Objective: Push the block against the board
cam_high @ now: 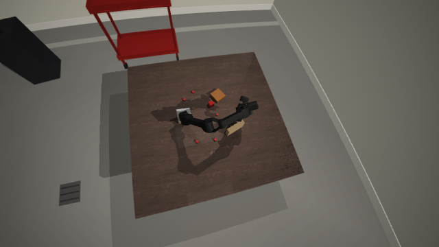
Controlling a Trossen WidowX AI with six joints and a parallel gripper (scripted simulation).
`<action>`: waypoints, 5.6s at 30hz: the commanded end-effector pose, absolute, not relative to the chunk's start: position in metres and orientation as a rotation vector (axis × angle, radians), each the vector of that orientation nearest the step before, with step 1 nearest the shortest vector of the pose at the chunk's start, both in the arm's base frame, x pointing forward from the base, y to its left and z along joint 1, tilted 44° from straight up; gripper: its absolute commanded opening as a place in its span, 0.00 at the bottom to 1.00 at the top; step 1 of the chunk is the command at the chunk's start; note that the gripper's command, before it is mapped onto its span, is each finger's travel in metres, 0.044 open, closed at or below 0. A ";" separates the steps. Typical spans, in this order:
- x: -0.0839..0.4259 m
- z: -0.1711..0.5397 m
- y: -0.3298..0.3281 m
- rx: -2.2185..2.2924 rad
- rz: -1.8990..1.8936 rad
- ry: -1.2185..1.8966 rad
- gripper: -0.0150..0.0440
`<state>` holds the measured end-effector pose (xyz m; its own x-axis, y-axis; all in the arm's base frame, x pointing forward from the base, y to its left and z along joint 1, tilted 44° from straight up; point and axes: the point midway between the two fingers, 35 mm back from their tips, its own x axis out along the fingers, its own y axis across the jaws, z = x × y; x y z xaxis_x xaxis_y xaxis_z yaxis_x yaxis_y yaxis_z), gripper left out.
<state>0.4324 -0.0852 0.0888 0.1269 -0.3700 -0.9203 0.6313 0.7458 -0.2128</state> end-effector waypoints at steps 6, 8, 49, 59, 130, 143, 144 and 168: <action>0.414 0.126 -0.126 0.351 -1.070 1.144 0.25; 0.409 0.135 -0.133 0.367 -1.135 1.116 0.25; 0.365 0.152 -0.205 0.442 -1.530 0.860 0.25; 0.362 0.141 -0.193 0.443 -1.529 0.861 0.25; 0.372 0.182 -0.166 0.442 -1.529 0.862 0.25; 0.372 0.182 -0.166 0.442 -1.529 0.862 0.25; 0.372 0.182 -0.166 0.442 -1.529 0.862 0.25; 0.390 0.156 -0.145 0.263 -1.379 1.047 0.25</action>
